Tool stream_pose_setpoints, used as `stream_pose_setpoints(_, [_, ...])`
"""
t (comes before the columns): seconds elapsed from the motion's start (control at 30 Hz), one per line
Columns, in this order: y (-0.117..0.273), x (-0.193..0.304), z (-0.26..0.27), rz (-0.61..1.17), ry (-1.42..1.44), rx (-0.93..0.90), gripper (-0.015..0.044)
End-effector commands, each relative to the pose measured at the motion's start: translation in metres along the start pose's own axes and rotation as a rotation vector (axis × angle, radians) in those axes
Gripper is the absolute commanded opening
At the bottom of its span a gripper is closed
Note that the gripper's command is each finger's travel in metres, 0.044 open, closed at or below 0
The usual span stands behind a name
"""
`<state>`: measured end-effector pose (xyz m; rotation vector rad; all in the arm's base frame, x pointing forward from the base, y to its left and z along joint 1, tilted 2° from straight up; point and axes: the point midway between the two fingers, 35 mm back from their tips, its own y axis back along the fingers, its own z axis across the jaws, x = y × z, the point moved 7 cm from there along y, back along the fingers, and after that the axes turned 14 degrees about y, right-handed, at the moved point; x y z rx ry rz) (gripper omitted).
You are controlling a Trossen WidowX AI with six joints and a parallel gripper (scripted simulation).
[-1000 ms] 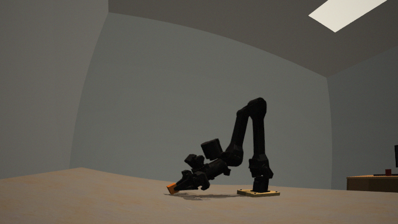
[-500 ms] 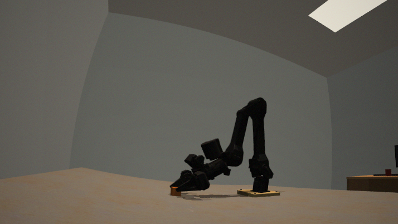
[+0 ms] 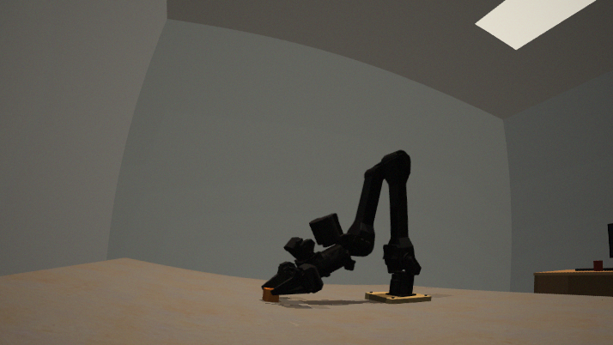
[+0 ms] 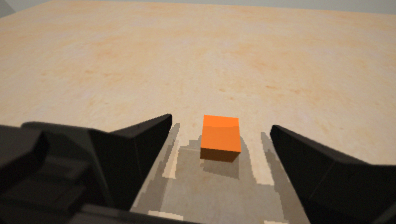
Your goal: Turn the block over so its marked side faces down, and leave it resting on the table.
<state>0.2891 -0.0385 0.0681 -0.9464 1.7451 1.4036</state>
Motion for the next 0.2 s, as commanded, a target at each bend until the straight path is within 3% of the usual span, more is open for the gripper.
stream_pose_setpoints(0.0, [0.0, 0.0007, -0.0001, 0.002, -0.003, 0.004, 0.044])
stream_pose_setpoints(0.17, [0.0, 0.0007, -0.0001, 0.002, -0.003, 0.004, 0.044])
